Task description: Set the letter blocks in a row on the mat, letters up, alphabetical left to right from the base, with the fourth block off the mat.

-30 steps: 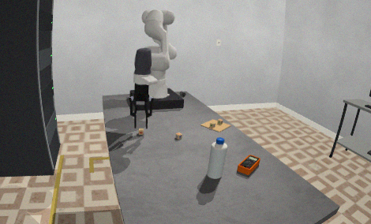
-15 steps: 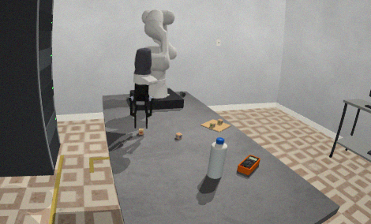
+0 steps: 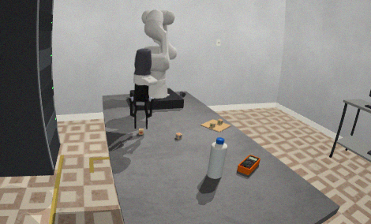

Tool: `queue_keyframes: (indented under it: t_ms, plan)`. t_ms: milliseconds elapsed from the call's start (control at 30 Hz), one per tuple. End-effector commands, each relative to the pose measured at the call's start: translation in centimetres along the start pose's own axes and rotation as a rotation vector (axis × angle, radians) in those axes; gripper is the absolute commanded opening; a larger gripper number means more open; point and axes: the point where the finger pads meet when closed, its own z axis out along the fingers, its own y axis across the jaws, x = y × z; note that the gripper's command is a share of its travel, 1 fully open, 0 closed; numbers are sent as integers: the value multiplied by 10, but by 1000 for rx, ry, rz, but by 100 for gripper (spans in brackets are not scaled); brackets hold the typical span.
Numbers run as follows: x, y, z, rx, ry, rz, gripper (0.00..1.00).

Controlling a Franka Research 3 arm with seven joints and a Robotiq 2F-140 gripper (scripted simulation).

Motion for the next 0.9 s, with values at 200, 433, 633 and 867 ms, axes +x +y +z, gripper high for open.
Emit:
queue_keyframes:
  t_ms: [200,433,633,867]
  plan:
    - [0,0,13,2,1,5,43]
    - [0,0,26,2,1,5,43]
    - [0,0,30,2,1,5,43]
    - [0,0,31,2,1,5,43]
